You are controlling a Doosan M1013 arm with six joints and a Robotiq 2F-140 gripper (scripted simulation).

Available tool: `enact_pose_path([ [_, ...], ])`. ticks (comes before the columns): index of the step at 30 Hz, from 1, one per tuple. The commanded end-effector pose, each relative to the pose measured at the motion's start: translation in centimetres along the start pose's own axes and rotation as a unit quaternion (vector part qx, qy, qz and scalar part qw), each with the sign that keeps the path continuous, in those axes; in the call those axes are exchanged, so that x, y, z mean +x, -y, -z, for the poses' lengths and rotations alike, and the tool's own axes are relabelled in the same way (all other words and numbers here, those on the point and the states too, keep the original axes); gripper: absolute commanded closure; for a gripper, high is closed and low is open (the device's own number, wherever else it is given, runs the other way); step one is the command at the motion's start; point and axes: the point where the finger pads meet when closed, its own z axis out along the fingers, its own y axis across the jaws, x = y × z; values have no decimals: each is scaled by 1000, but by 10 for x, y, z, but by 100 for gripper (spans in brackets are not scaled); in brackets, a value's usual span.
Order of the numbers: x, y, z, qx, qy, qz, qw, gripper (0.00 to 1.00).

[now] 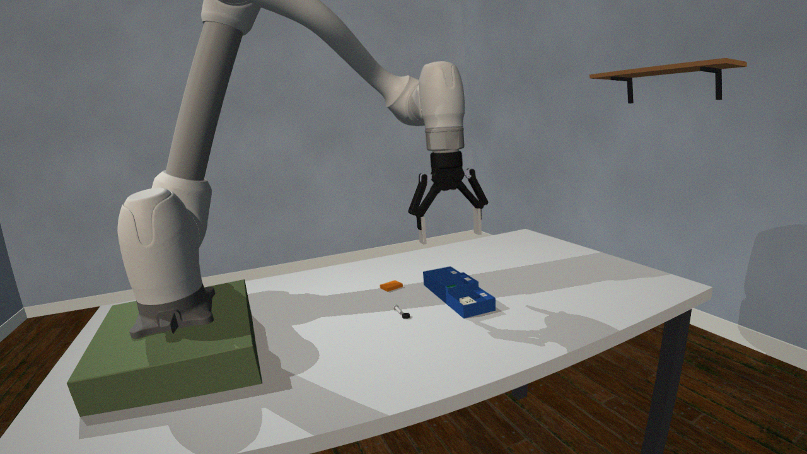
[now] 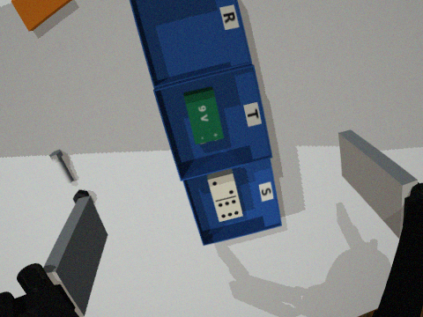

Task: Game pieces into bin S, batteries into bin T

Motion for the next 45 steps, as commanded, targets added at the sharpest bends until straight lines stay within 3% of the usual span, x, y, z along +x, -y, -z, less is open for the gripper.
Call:
enact_pose_path([
  [1, 0, 0, 16, 0, 0, 0, 1000, 0],
  [13, 0, 0, 55, 0, 0, 0, 1000, 0],
  [45, 0, 0, 55, 0, 0, 0, 1000, 0],
])
